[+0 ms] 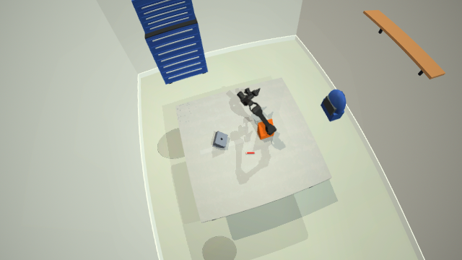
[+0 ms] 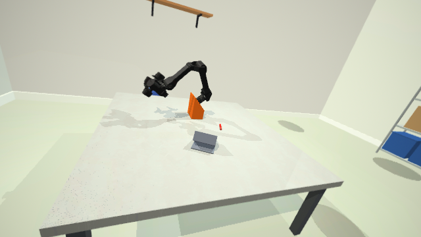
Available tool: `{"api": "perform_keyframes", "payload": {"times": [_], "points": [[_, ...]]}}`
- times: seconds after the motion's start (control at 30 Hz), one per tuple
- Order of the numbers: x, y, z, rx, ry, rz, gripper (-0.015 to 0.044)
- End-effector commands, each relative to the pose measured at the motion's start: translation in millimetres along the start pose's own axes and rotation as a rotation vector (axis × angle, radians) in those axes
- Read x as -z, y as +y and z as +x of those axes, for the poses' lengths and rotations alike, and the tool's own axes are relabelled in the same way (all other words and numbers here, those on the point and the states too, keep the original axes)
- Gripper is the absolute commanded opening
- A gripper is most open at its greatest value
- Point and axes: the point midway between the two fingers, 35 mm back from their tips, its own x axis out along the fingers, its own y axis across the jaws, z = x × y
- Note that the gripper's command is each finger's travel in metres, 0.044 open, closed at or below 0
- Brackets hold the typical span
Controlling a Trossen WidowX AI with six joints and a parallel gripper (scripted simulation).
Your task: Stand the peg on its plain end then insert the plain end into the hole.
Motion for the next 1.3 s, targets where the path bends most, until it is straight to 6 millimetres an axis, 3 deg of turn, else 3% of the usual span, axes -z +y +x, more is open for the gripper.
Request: {"api": "perform_keyframes", "payload": {"times": [0.0,0.37,0.67,0.97,1.27], "points": [[-1,0,-1,-0.005,-0.003,0.0,0.0426],[-33,-2,-78,-0.325,-0.17,-0.018,0.044],[-35,-5,-160,-0.606,-0.288,-0.08,0.044],[-9,-12,-247,-0.883,-0.371,-0.185,0.044],[44,-27,-329,-1.151,-0.414,-0.33,0.044]]}}
